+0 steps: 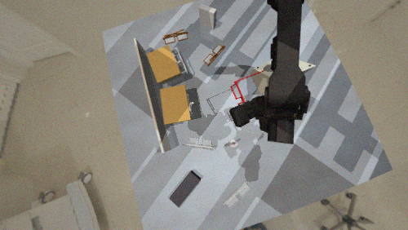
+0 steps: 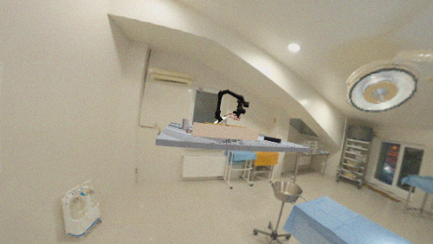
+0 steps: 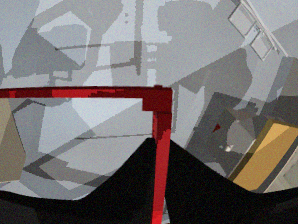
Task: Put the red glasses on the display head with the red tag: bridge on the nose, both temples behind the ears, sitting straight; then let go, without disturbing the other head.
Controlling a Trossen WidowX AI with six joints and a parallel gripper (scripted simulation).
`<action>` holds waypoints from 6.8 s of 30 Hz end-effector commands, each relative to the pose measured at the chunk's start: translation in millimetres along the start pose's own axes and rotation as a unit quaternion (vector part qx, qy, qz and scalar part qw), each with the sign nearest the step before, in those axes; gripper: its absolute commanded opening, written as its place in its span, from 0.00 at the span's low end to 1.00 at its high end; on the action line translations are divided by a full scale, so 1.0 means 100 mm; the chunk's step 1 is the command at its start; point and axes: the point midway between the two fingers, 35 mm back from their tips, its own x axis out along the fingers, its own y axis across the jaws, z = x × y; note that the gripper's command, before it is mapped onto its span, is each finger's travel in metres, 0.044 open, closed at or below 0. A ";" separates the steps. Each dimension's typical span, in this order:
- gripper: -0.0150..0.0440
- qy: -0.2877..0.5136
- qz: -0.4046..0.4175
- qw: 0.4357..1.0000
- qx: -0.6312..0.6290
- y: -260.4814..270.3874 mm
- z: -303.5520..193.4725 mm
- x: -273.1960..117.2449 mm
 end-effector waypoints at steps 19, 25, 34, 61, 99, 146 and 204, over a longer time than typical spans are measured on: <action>0.25 -0.007 0.048 0.898 0.437 -0.04 -0.36 0.24; 0.25 -0.002 0.060 0.836 0.545 -0.04 -0.46 0.30; 0.25 0.011 0.076 0.718 0.691 -0.04 -0.61 0.40; 0.25 0.072 0.096 0.234 0.965 0.05 -1.02 0.69; 0.25 0.111 0.072 -0.130 0.983 0.20 -1.21 1.08; 0.25 0.102 0.075 -0.131 0.983 0.10 -1.23 1.43; 0.25 0.106 0.075 -0.133 0.983 -0.62 -1.42 1.62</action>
